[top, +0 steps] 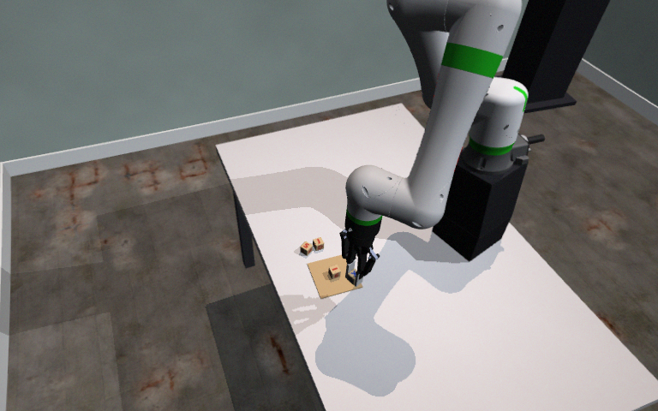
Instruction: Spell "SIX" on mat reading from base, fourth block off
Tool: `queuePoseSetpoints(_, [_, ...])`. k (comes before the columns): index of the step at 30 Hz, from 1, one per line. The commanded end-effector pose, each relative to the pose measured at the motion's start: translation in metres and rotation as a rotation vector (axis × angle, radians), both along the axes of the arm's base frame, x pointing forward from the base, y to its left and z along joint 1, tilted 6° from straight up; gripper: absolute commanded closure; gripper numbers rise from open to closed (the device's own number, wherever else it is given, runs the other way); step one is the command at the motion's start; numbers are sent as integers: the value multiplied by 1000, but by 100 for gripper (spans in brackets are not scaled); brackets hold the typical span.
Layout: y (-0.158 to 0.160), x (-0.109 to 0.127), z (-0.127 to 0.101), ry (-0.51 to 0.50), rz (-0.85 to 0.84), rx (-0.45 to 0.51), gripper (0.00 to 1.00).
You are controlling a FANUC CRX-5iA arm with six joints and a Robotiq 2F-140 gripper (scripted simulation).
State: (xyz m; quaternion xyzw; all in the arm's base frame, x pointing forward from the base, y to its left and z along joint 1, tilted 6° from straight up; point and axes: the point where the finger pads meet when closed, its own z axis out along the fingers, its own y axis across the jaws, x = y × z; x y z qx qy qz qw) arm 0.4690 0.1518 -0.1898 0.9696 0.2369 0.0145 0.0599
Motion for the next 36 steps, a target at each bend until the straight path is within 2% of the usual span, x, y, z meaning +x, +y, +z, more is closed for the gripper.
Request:
queuePoseSetpoints(1, [-14, 6, 2, 31, 135, 7, 84])
queuePoseSetpoints(11, [-44, 15, 6, 58, 399, -6, 84])
queuePoseSetpoints(13, [-44, 15, 6, 58, 399, -6, 84])
queuePoseSetpoints(14, [-53, 18, 7, 66, 476, -10, 84])
queuePoseSetpoints(28, [-95, 27, 13, 101, 829, -28, 84])
queuePoseSetpoints(30, [-95, 27, 13, 101, 829, -28, 84])
queuePoseSetpoints(31, [-103, 28, 14, 108, 896, -31, 84])
queuePoseSetpoints(36, [-118, 30, 16, 121, 1024, -38, 84])
